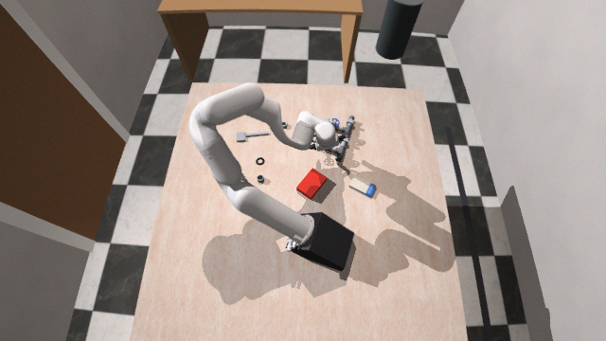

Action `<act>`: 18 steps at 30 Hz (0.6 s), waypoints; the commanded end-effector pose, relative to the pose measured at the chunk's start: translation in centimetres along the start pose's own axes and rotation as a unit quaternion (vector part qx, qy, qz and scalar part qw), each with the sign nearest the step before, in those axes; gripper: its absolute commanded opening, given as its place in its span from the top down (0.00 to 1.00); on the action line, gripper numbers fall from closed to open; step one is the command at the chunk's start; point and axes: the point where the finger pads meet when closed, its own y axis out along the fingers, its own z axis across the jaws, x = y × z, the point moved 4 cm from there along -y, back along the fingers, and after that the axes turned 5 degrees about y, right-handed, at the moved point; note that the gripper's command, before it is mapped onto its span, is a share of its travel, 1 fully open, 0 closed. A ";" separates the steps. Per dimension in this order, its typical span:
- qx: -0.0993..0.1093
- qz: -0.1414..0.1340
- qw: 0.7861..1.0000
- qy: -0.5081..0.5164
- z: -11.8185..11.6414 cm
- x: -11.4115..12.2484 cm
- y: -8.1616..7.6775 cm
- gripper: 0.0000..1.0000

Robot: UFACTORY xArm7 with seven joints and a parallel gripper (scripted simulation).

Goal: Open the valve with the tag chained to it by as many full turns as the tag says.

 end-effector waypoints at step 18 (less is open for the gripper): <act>0.008 0.004 0.862 0.507 0.1 -0.1 -0.1 0.00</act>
